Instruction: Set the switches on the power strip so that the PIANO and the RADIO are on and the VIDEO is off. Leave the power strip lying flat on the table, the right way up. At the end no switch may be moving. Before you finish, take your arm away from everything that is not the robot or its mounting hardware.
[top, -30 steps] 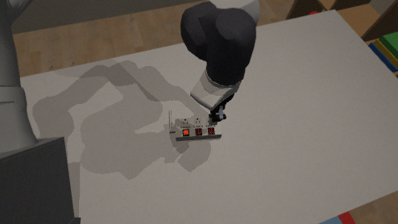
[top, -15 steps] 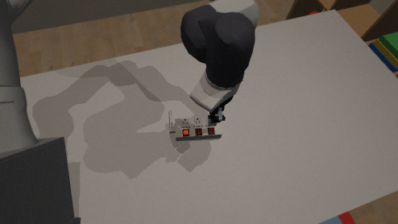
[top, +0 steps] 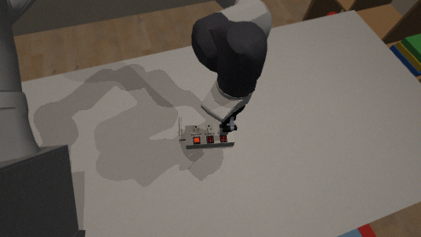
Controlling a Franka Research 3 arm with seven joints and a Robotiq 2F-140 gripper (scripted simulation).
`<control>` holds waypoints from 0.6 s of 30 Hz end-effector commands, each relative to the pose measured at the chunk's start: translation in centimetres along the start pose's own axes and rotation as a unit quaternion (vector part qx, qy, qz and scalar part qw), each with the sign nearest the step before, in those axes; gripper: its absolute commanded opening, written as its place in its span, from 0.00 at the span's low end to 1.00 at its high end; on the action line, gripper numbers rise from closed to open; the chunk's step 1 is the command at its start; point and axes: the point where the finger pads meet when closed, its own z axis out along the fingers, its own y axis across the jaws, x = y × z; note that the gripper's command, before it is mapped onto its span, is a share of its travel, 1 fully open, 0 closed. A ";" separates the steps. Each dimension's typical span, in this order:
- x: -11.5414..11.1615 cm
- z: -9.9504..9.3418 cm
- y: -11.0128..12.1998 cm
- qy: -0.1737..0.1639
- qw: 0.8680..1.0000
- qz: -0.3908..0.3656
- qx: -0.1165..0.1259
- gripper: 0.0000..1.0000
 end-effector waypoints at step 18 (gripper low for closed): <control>-0.2 1.8 -0.1 -0.002 1.000 0.002 0.002 0.00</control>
